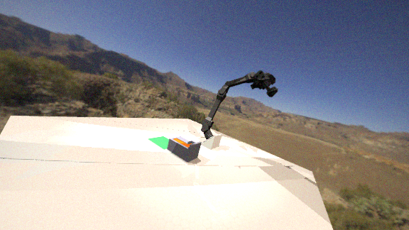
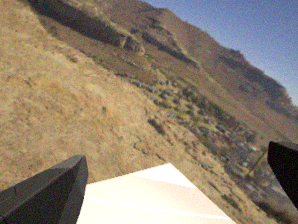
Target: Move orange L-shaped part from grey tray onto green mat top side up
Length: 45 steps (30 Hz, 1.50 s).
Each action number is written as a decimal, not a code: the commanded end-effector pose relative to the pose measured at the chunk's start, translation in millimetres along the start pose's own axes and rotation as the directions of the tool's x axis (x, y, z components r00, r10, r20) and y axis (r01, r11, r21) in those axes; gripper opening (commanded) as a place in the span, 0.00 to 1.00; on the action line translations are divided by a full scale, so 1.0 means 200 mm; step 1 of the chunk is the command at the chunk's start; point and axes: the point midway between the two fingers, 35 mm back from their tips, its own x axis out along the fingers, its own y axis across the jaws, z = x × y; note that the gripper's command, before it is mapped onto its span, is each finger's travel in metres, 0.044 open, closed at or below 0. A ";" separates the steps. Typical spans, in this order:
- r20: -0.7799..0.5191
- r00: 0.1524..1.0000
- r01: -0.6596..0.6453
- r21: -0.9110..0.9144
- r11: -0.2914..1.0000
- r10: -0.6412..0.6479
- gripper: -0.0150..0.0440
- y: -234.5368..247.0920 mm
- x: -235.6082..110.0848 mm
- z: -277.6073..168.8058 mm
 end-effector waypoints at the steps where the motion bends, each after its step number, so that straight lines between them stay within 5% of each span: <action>1: -0.009 1.000 0.000 0.005 1.000 0.000 0.89 -0.01 0.02 -0.01; 8: -0.246 0.969 0.017 0.128 0.992 0.015 0.58 -0.24 0.41 -0.28; 13: -0.468 0.882 0.075 0.252 0.965 0.054 0.56 -0.45 0.70 -0.62; 19: -0.716 0.681 0.205 0.389 0.898 0.155 0.56 -0.68 0.93 -1.18; 25: -0.867 0.388 0.416 0.467 0.780 0.312 0.56 -0.83 0.95 -1.78; 31: -0.873 0.101 0.617 0.431 0.659 0.477 0.56 -0.87 0.80 -2.26; 45: -0.872 0.092 0.624 0.426 0.655 0.480 0.56 -0.70 0.83 -2.59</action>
